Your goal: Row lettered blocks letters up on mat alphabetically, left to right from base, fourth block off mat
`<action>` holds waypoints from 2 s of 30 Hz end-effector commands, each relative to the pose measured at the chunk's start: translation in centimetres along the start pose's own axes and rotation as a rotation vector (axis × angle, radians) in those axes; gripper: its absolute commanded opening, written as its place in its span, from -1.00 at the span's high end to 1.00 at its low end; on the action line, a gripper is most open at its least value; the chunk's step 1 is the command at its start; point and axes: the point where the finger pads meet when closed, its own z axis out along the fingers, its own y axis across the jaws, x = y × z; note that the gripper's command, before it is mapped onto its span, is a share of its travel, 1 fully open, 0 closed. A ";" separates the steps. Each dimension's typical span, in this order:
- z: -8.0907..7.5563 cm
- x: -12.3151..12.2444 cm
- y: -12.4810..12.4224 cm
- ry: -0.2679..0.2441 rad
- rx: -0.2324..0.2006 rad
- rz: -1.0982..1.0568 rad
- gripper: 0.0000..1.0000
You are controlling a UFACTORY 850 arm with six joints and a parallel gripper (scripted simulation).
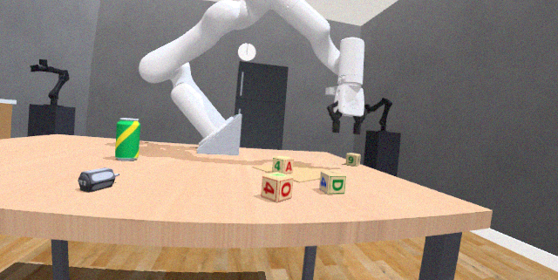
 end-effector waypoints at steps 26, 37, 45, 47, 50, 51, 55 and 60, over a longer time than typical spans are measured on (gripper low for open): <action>0.3 5.5 8.3 0.010 -0.006 0.762 -1.00; 0.7 7.6 10.6 0.019 -0.006 0.998 -1.00; 0.9 8.4 11.3 0.022 -0.006 1.078 -1.00; 0.9 8.4 11.4 0.022 -0.006 1.079 -1.00; 0.9 8.4 11.4 0.022 -0.006 1.079 -0.75; 0.9 8.4 11.4 0.022 -0.006 1.079 -0.75; 0.9 8.4 11.4 0.022 -0.006 1.079 -0.75; 0.9 8.4 11.4 0.022 -0.006 1.079 -0.75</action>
